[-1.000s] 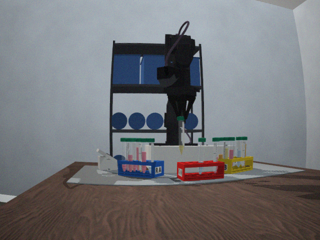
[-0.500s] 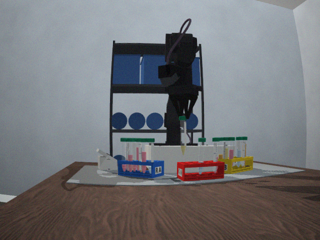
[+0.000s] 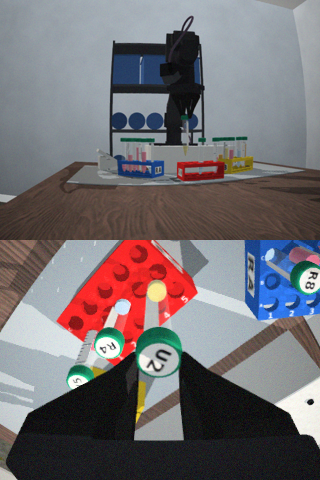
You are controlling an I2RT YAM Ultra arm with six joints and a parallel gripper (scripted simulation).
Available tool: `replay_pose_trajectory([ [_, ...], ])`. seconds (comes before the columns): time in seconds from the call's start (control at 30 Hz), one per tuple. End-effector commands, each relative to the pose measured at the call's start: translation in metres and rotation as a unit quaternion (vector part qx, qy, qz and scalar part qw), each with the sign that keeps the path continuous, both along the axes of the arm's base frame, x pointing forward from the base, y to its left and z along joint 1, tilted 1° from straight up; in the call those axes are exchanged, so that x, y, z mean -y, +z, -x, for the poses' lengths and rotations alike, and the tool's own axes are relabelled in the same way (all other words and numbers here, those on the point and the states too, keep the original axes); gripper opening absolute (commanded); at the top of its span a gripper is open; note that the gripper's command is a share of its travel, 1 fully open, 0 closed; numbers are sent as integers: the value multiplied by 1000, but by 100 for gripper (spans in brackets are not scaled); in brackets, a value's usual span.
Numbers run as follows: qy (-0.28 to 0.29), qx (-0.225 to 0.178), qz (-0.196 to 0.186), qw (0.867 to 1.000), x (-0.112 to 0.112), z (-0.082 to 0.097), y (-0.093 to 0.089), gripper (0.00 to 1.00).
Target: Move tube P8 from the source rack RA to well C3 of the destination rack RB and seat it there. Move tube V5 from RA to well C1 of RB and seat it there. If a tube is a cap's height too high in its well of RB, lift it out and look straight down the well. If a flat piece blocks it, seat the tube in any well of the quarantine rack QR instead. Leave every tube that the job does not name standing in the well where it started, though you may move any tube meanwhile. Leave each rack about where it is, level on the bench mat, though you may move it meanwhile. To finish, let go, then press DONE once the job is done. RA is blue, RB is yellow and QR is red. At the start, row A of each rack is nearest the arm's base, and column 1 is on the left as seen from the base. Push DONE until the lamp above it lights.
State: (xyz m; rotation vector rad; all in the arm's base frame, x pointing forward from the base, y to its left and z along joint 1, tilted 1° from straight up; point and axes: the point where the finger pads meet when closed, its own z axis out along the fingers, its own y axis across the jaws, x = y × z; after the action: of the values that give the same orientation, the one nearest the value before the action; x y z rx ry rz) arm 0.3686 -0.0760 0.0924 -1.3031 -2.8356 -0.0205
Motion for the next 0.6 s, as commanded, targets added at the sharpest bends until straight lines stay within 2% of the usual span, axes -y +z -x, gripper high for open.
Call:
replay_pose_trajectory([
  [0.0,-3,1,1,1000,2,-5,6,0],
  [0.57,-1,6,1,1000,1,-4,7,0],
])
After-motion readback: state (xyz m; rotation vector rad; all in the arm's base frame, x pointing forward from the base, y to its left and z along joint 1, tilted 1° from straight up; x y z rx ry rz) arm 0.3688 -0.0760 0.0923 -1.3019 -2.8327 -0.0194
